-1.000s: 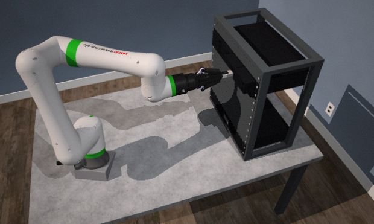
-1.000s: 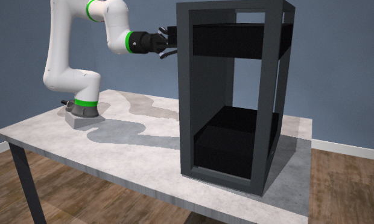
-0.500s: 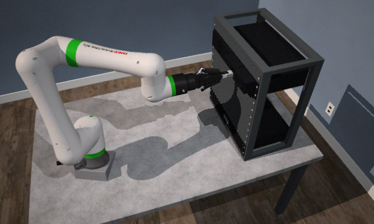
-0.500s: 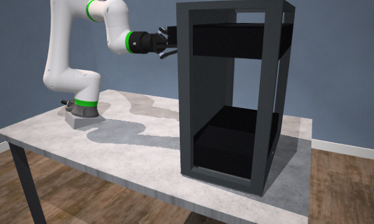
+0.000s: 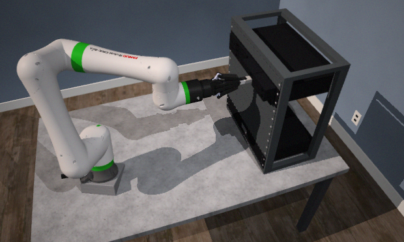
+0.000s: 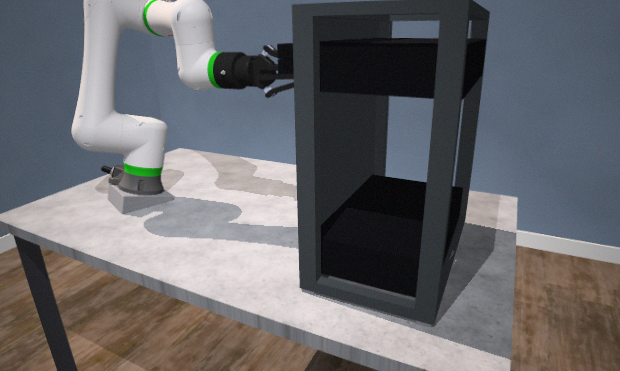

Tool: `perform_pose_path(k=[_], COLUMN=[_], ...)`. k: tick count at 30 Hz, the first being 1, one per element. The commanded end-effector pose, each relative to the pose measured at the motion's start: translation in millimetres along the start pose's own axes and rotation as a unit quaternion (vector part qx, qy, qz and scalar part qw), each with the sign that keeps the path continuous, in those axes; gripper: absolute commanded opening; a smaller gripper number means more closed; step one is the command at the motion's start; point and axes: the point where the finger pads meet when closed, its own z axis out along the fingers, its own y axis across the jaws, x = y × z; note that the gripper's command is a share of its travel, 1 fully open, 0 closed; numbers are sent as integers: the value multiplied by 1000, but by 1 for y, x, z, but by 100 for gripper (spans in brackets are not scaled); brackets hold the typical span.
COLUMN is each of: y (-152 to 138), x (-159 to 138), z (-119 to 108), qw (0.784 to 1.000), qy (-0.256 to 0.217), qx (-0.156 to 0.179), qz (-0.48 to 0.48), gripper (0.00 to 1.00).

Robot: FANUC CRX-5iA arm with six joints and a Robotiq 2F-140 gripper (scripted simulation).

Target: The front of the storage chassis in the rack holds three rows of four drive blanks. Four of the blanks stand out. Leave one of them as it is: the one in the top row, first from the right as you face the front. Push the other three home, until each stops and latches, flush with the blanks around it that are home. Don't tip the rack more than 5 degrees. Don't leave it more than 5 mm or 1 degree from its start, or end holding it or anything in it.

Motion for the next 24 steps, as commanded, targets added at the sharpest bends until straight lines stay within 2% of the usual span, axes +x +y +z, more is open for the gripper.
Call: perform_pose_path(k=[1, 6, 13, 15, 20, 24], y=[0, 0, 0, 0, 0, 0], x=[0, 0, 0, 0, 0, 0], z=[1, -7, -44, -44, -70, -80], qw=[1000, 1000, 1000, 1000, 1000, 1000], qy=[0, 0, 0, 0, 0, 0], qx=[1, 1, 1, 1, 1, 1], qz=[1, 1, 1, 1, 1, 1], gripper=[0, 0, 0, 0, 0, 0])
